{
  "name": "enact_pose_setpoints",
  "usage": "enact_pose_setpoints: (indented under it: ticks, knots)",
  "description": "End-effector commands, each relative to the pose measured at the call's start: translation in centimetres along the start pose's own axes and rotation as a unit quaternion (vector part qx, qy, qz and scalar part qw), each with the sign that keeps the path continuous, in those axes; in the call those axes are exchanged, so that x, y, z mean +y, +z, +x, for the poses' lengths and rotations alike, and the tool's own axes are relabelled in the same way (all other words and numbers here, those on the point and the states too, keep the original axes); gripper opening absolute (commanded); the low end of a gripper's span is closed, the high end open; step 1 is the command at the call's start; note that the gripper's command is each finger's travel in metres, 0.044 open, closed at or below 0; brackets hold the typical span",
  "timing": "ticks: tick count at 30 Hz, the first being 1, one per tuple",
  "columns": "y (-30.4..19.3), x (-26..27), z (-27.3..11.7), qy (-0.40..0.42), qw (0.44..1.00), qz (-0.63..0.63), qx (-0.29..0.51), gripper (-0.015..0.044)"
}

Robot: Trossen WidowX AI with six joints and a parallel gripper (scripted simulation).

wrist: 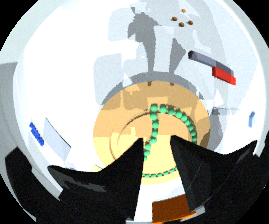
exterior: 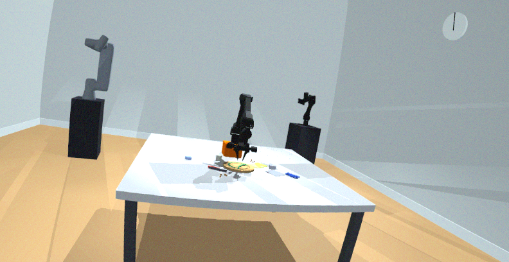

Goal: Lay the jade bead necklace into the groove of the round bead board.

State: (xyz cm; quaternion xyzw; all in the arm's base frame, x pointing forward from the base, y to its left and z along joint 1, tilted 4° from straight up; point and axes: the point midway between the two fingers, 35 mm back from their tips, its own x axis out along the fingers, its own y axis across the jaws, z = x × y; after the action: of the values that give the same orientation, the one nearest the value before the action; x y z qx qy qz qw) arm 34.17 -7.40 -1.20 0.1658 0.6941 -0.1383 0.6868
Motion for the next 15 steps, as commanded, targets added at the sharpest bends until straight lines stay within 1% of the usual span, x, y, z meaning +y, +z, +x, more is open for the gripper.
enact_pose_setpoints:
  ticks: [1,4,9,11,12,15]
  knots:
    - [0.2,-0.3,0.2,-0.003,1.000,-0.028,0.008,0.0120]
    - [0.2,-0.3,0.2,-0.003,1.000,-0.028,0.008,0.0120]
    - [0.2,-0.3,1.8,-0.003,1.000,-0.028,0.008,0.0120]
    - [0.2,-0.3,1.8,-0.003,1.000,-0.028,0.008,0.0120]
    - [0.6,-0.1,0.9,0.000,1.000,-0.025,-0.001,0.0120]
    - [0.6,-0.1,1.0,0.000,1.000,-0.025,-0.001,0.0120]
